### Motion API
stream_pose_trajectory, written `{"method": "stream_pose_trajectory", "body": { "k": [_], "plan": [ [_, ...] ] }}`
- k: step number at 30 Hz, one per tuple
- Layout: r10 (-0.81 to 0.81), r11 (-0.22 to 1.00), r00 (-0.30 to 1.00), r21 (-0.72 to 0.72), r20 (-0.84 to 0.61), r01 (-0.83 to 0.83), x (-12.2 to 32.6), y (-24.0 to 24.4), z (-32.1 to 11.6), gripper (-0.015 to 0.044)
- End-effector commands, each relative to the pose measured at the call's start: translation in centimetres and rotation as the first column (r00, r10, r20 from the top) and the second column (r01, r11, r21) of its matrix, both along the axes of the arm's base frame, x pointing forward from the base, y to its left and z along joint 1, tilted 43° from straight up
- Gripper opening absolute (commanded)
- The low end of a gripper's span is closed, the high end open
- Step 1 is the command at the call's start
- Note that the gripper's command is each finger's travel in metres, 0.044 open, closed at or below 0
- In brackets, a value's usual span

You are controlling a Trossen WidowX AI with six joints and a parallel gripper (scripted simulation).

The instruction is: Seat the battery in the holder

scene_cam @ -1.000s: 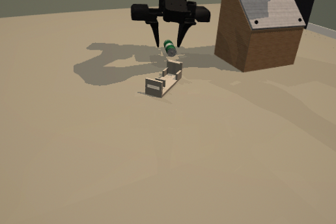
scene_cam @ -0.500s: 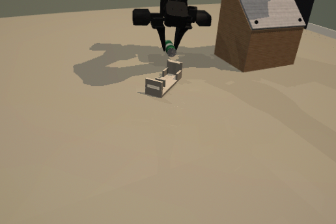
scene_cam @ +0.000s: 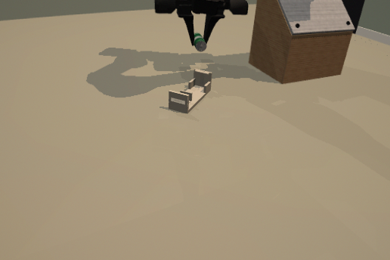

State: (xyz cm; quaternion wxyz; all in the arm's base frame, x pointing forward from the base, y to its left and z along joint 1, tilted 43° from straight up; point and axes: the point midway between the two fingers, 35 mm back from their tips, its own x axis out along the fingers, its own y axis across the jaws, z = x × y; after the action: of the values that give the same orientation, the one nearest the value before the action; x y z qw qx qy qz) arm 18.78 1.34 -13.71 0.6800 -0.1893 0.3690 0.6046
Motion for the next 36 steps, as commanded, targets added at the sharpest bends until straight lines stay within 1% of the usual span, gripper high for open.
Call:
{"method": "stream_pose_trajectory", "body": {
  "k": [1,4,7,15,22,30,36],
  "plan": [
    [0.005,1.0,1.0,-0.008,0.012,-0.005,0.2,-1.2,1.2,0.008],
    [0.002,1.0,1.0,-0.009,0.009,-0.002,0.3,-1.2,1.3,0.008],
    [-0.038,0.999,0.999,-0.019,-0.027,0.038,1.5,-0.8,2.2,0.008],
    [-0.18,0.983,0.972,-0.046,-0.148,0.175,5.4,1.8,6.0,0.008],
    [-0.291,0.957,0.925,-0.066,-0.242,0.284,7.7,4.9,9.8,0.008],
    [-0.401,0.914,0.851,-0.088,-0.34,0.395,8.8,9.0,14.4,0.008],
    [-0.415,0.908,0.839,-0.093,-0.351,0.409,8.7,9.3,14.8,0.008]
  ]
}}
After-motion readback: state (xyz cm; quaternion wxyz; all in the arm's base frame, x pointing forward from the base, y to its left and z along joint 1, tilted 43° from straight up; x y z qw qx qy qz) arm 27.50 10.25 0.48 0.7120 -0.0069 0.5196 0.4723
